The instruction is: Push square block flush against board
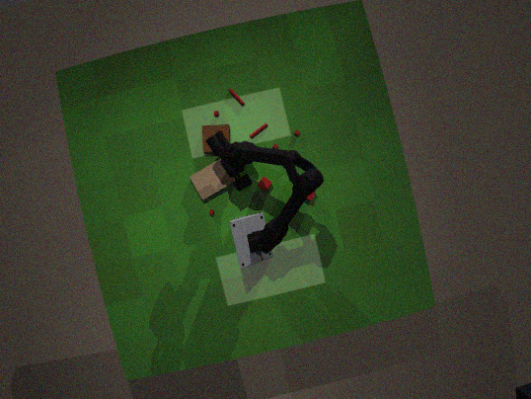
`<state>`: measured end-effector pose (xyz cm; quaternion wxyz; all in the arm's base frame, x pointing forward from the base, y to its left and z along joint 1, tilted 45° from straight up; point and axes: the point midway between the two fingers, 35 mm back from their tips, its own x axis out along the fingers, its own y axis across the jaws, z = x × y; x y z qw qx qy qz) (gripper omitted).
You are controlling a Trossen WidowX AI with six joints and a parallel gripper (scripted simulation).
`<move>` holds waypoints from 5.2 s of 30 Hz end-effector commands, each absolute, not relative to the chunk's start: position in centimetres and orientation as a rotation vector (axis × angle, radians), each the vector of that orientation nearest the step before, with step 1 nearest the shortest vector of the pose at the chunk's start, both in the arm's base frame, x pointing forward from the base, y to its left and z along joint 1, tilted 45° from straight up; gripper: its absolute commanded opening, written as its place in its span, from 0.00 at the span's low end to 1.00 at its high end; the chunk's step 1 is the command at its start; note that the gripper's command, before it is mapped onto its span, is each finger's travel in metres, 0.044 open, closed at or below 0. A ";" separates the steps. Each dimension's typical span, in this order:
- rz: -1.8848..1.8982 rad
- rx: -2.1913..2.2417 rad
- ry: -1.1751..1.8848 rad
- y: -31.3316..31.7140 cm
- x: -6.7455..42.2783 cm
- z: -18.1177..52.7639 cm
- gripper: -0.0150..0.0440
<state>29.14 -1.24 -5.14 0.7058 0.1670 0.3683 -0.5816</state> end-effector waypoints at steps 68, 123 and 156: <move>-0.685 -0.449 1.367 6.4 30.6 -3.4 0.25; 0.857 -1.863 1.667 16.1 27.0 -13.4 0.25; 1.046 -1.994 1.639 12.1 27.3 -17.5 0.25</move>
